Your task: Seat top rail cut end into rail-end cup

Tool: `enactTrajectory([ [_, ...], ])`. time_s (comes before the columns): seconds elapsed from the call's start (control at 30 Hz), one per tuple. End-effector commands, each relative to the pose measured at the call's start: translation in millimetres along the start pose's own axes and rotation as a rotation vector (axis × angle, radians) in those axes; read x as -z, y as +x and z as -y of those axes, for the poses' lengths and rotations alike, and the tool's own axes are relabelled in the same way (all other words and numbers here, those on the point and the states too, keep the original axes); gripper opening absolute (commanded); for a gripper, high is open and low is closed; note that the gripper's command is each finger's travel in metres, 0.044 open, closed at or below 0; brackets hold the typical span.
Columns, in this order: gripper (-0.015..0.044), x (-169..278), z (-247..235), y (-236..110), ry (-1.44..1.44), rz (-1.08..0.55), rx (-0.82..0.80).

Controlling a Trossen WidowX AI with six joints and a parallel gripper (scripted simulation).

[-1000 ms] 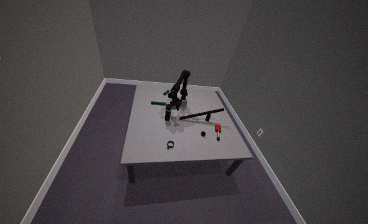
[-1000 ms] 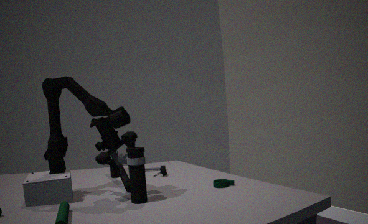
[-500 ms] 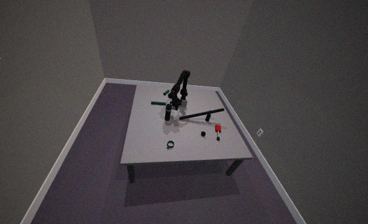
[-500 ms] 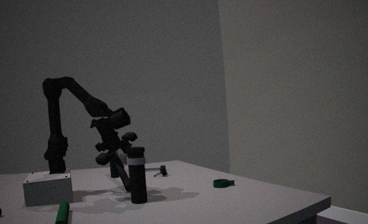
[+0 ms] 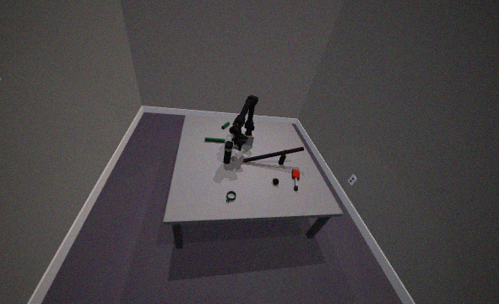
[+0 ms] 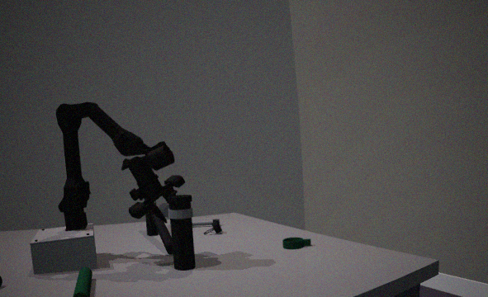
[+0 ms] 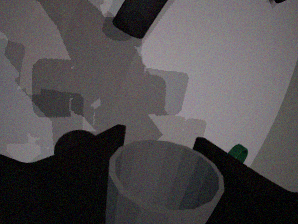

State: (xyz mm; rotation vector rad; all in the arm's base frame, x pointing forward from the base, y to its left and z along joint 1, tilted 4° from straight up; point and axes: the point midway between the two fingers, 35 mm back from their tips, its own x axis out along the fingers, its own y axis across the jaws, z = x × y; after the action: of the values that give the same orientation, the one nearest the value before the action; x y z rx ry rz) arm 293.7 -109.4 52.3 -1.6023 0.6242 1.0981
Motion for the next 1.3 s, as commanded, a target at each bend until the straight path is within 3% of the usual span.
enactTrajectory([
  [0.0,0.0000,1,2,1,0.026,-0.020,-0.002],
  [1.27,0.0000,4,21,12,0.226,-0.134,0.001],
])
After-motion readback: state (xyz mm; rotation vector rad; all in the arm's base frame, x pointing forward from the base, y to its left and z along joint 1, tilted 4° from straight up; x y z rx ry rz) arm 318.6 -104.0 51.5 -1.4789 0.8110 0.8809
